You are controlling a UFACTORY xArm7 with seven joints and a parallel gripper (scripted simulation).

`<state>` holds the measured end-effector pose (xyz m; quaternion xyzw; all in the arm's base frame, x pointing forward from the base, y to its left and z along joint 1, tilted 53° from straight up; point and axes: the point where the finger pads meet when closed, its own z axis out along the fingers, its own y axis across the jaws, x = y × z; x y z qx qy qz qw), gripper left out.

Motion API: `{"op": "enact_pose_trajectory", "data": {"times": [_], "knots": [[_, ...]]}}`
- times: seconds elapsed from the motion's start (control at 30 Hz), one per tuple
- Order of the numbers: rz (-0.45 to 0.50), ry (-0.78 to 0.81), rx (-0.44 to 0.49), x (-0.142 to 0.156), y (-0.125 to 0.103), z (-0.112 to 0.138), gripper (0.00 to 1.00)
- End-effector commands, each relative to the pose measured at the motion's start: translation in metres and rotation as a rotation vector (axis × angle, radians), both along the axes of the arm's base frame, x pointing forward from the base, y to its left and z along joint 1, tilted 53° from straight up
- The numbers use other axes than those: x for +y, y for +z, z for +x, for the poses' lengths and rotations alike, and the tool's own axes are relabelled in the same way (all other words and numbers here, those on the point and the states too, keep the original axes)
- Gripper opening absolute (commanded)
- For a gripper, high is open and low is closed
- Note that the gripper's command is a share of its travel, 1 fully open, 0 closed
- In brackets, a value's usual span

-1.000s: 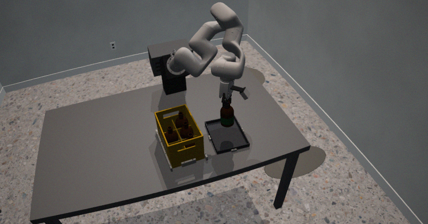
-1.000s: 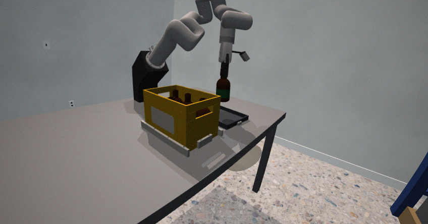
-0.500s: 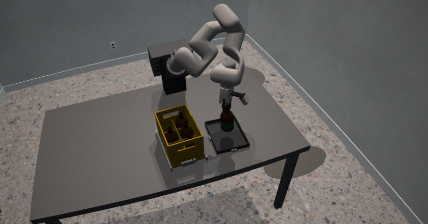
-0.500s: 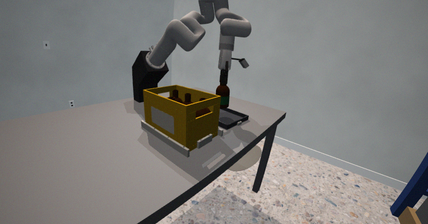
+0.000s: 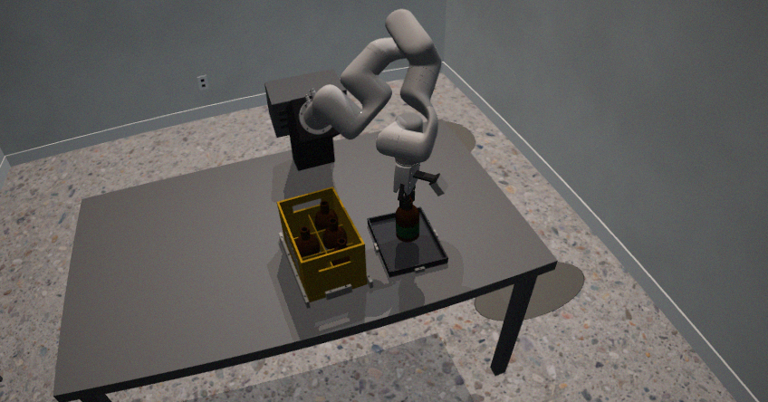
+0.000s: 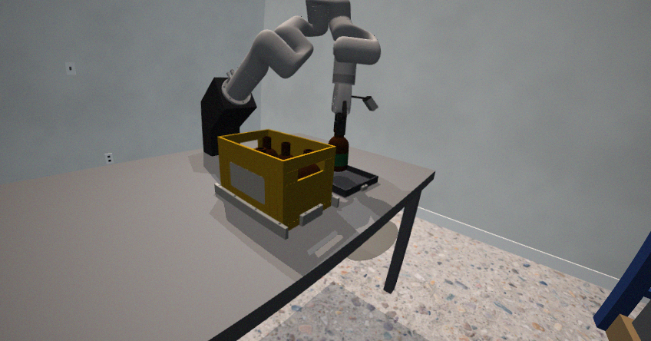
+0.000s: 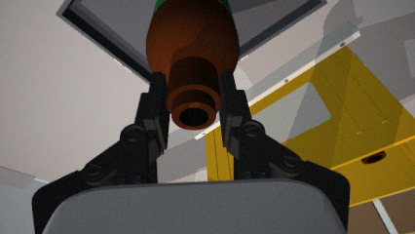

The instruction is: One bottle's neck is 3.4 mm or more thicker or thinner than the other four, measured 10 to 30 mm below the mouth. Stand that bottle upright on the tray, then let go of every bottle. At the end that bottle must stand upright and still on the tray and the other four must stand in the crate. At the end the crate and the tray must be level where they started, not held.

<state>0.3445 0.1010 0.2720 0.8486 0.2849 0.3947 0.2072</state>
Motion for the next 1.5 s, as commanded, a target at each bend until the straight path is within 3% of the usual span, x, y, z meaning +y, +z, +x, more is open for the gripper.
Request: {"op": "enact_pose_trajectory", "data": {"times": [0.0,1.47], "knots": [[0.001,0.002,-0.002,-0.0001,-0.0022,0.0042,0.0],[0.001,0.002,-0.002,-0.0008,-0.006,0.0093,0.0]]}}
